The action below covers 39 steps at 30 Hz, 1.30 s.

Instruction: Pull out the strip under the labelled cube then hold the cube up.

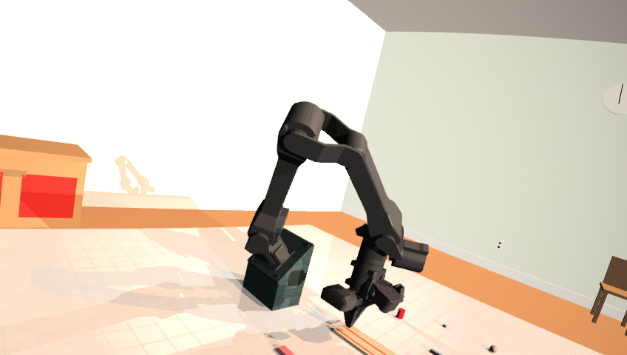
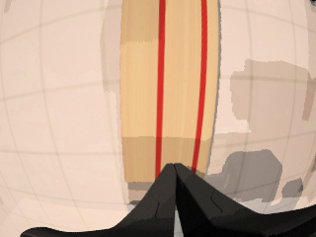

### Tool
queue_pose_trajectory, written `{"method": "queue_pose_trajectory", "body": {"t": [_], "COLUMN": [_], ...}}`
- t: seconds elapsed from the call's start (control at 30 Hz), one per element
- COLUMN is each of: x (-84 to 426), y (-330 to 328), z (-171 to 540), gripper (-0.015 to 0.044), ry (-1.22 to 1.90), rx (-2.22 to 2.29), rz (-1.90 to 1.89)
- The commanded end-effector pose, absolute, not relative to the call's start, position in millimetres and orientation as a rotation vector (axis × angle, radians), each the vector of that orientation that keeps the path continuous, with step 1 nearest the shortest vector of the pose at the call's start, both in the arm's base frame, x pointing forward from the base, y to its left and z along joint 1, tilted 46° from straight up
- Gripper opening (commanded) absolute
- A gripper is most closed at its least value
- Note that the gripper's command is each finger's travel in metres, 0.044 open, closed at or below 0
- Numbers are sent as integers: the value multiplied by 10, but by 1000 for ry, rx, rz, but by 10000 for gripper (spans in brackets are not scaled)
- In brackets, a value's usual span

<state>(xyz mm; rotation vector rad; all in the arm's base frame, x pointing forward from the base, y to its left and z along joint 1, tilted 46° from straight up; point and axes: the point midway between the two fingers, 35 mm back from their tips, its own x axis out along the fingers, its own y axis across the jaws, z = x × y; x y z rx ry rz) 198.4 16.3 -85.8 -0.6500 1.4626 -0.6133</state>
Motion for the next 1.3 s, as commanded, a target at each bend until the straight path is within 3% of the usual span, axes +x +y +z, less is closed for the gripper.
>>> {"method": "queue_pose_trajectory", "body": {"t": [0.0, 0.1, 0.67, 1.27], "x": [2045, 2045, 2771, 3514], "y": [382, 382, 439, 518], "z": [-674, -674, -592, -480], "gripper": [0, 0, 440, 440], "ry": [1451, 1451, 1474, 1470], "rx": [-628, -628, -684, -682], "rz": [-607, -607, -558, -559]}}
